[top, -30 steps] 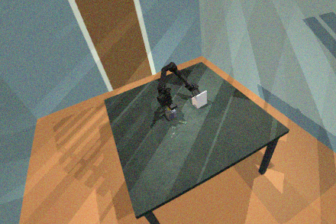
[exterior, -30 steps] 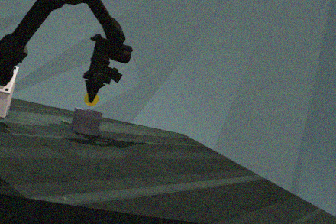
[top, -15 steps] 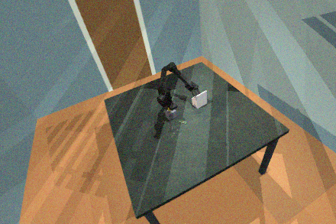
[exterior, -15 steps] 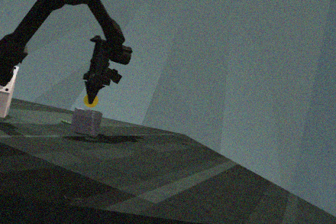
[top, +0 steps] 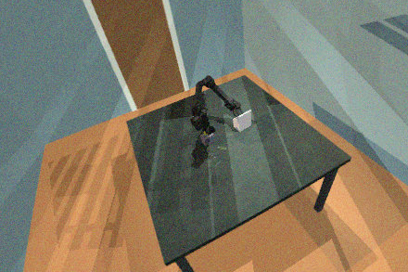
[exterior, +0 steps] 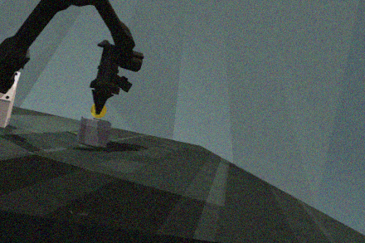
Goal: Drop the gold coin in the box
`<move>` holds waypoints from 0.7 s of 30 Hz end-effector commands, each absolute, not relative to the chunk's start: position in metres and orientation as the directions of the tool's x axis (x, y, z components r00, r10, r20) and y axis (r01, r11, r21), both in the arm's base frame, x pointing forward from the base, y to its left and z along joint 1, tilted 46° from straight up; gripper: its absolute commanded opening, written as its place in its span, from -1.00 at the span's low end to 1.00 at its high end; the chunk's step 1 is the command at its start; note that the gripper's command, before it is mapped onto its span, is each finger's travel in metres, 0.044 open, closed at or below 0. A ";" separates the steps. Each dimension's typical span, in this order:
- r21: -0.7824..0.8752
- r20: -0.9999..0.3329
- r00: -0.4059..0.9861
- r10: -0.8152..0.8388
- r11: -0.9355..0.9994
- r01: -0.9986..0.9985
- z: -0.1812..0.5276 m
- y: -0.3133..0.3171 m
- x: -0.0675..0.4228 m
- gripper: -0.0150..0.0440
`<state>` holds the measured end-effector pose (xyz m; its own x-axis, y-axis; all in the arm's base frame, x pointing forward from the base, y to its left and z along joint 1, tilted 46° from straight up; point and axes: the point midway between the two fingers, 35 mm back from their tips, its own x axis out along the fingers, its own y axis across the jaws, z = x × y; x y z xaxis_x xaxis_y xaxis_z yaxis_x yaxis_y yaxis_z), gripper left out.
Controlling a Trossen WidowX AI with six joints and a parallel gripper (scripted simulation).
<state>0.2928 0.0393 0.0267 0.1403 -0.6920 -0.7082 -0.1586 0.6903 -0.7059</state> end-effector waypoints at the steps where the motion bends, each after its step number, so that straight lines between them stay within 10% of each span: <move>1: -0.710 -0.704 0.136 -0.697 0.685 -0.162 0.025 0.036 0.292 -0.49; 7: -0.710 -0.704 0.136 -0.697 0.685 -0.162 0.024 0.035 0.292 -0.49; 13: -0.706 -0.708 0.140 -0.692 0.690 -0.159 0.025 0.038 0.293 0.04; 21: -0.706 -0.708 0.140 -0.692 0.690 -0.159 0.025 0.038 0.293 0.05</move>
